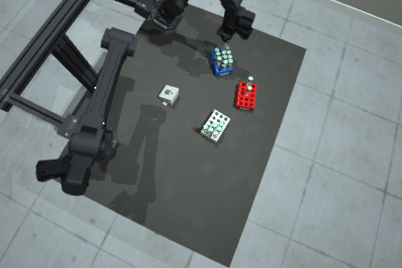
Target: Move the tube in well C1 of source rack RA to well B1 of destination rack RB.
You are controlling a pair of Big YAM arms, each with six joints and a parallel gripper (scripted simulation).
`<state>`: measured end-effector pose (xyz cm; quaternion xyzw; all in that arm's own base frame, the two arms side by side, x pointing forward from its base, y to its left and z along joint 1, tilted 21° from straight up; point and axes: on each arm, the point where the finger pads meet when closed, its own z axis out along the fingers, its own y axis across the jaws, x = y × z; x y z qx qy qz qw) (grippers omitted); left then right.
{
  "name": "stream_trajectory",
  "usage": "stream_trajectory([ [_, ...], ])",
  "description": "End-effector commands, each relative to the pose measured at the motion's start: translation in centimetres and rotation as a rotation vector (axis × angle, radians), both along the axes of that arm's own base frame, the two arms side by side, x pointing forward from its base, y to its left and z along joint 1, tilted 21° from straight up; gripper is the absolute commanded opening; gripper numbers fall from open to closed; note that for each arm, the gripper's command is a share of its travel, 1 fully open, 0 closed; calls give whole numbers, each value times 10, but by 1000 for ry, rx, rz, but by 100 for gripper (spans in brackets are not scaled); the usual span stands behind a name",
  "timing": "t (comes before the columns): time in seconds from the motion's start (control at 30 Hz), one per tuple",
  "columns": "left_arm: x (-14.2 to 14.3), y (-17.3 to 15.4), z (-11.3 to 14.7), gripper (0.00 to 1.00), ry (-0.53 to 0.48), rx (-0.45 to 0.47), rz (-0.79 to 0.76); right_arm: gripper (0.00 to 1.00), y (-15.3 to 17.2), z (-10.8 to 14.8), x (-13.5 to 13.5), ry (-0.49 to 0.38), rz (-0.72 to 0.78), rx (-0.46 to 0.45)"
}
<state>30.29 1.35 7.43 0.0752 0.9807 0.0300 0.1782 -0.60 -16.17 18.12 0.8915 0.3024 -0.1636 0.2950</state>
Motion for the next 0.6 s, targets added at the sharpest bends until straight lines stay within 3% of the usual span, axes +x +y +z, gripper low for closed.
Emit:
stream_trajectory([
  [0.0, 15, -3, 26, 0, -53, 3, -3, 30, -2, 16, 1, -8, 0, -33],
  [0.57, 9, -4, 42, 0, -55, 3, -3, 30, -2, 16, 1, -8, 0, -33],
])
